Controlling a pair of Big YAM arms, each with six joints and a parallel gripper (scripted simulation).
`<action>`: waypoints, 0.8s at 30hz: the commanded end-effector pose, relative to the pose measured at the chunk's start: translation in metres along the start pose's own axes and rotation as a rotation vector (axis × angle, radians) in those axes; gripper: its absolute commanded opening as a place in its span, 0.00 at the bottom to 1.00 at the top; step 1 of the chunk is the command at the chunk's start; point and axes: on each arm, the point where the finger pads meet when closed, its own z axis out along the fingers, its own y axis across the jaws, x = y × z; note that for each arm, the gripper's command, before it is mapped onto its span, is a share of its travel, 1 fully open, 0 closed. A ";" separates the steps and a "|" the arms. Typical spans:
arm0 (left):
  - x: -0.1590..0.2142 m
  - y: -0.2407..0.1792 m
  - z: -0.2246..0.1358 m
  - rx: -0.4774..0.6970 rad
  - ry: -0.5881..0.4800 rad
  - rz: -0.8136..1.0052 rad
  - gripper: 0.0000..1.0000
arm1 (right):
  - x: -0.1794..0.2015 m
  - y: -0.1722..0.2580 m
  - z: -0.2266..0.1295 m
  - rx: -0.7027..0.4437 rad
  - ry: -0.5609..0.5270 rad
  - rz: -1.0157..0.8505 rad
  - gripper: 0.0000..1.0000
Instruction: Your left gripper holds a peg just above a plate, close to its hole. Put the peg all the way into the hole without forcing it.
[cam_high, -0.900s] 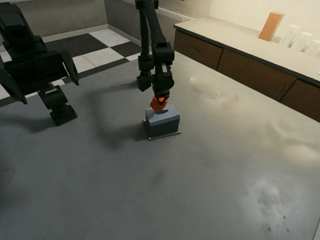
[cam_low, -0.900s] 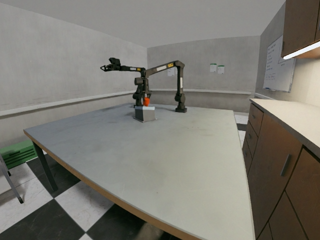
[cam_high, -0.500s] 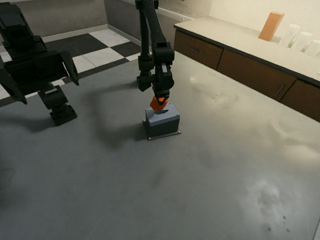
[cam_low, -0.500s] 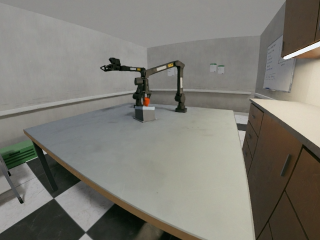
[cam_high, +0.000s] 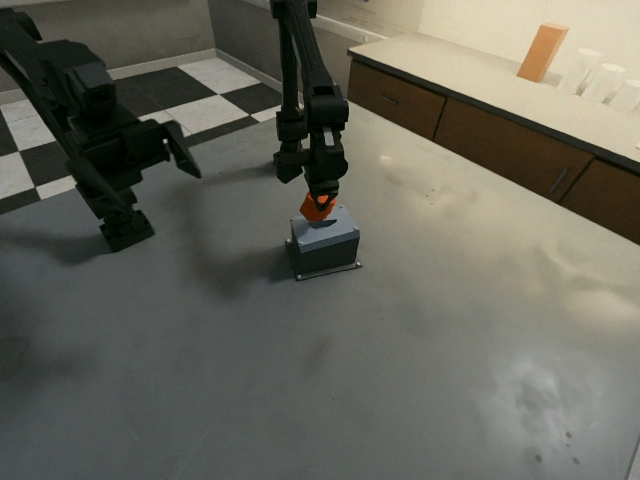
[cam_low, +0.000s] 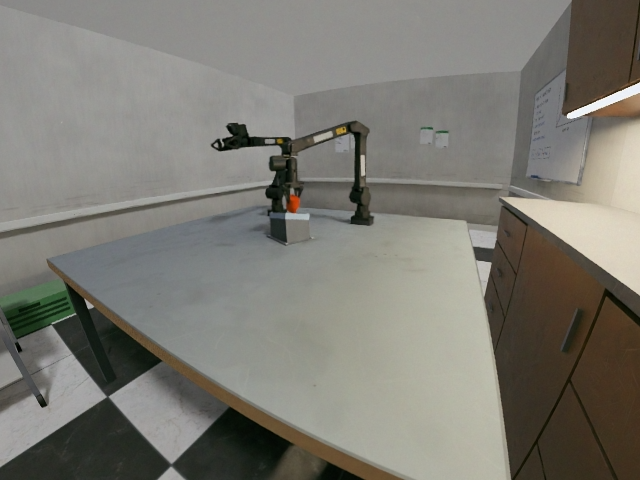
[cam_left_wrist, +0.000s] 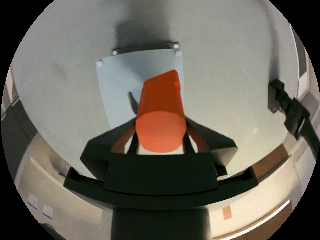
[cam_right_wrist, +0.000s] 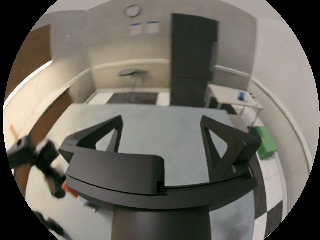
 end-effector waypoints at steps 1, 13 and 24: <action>0.000 0.007 -0.008 -0.025 -0.001 0.001 0.46 | 0.005 0.074 -0.054 -0.152 -0.022 -0.017 1.00; 0.000 0.008 -0.010 -0.029 -0.001 0.001 0.46 | 0.111 0.191 -0.180 -0.544 0.054 -0.073 1.00; 0.000 0.010 -0.011 -0.033 -0.001 0.001 0.46 | 0.136 0.217 -0.228 -0.691 0.048 -0.090 1.00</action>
